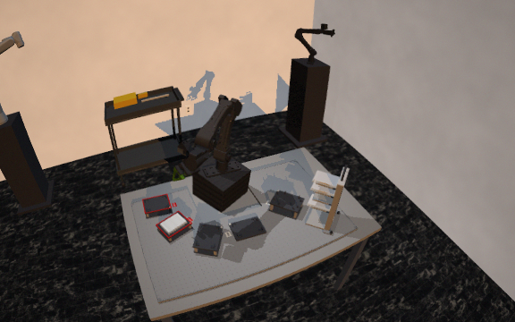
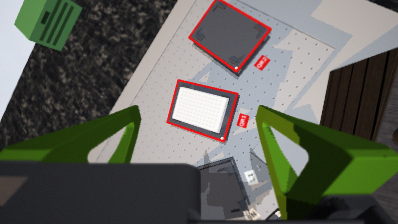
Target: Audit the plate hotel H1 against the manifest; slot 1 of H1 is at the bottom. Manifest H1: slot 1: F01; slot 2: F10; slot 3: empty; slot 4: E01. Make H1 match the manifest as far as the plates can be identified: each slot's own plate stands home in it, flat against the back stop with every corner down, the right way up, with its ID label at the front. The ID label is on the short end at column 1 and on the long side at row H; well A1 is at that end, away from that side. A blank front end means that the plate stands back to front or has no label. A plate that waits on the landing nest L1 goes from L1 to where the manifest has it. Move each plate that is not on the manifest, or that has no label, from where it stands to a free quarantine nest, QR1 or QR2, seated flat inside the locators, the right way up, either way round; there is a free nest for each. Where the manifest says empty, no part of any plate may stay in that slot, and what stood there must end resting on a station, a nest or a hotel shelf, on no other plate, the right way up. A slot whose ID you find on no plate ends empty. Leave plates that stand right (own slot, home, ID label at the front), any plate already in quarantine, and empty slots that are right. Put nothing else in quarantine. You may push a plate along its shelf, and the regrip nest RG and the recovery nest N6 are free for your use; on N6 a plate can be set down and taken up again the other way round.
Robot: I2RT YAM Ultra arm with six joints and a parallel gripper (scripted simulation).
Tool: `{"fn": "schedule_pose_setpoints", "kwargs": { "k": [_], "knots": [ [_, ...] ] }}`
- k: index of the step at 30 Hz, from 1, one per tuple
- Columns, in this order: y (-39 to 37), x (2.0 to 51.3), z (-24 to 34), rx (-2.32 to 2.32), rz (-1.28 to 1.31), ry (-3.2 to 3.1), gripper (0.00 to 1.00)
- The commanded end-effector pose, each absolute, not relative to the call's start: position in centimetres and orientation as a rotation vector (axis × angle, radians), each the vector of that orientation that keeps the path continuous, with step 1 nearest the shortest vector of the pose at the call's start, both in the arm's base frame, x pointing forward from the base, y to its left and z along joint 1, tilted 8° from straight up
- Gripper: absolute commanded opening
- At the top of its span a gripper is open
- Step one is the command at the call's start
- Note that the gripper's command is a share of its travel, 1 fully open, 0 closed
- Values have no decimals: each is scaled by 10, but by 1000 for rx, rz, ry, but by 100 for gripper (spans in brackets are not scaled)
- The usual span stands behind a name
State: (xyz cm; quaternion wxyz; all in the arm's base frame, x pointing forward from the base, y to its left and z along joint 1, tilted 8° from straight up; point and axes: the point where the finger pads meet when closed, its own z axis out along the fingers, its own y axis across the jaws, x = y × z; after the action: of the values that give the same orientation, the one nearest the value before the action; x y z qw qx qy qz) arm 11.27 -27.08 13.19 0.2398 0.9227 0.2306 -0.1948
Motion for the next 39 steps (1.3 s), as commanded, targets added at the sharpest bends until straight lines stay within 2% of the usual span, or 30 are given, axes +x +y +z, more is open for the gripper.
{"fn": "schedule_pose_setpoints", "kwargs": {
  "k": [1, 17, 18, 39],
  "knots": [
    [-272, 113, 135, 2519, -528, 624, 100],
    [-272, 113, 135, 2519, -528, 624, 100],
    [-270, 118, 134, 2520, -512, 664, 0],
    [-239, 172, 122, 2364, -447, 1337, 0]
  ]
}}
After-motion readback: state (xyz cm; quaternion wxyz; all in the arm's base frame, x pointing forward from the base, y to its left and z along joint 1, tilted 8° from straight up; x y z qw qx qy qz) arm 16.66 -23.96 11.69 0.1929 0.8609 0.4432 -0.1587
